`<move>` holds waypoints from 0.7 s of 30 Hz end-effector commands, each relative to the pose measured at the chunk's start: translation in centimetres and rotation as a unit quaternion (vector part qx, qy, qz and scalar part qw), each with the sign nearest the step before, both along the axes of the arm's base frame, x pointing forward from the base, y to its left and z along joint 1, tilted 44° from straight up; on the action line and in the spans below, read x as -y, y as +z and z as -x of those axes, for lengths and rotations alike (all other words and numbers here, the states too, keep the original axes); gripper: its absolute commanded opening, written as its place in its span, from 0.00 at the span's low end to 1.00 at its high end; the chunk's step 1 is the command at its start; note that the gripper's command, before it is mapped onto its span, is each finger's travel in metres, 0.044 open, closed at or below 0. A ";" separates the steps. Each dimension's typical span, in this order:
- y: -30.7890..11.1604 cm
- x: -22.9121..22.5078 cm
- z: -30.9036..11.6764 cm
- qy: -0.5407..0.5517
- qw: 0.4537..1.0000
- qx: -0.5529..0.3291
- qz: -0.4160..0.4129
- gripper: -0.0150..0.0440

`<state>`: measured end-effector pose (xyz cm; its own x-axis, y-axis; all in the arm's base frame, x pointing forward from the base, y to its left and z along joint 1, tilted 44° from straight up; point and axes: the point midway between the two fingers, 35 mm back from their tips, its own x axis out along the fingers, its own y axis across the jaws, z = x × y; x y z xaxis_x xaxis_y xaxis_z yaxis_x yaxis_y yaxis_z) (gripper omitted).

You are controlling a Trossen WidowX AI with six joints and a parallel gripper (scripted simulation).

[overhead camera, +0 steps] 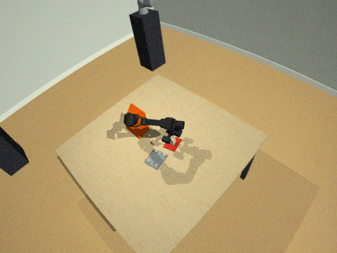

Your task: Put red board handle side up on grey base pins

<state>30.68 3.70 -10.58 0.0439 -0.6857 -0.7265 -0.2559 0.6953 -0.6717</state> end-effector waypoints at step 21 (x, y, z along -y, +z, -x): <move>-2.4 2.6 0.2 0.001 1.000 -0.005 0.004 0.91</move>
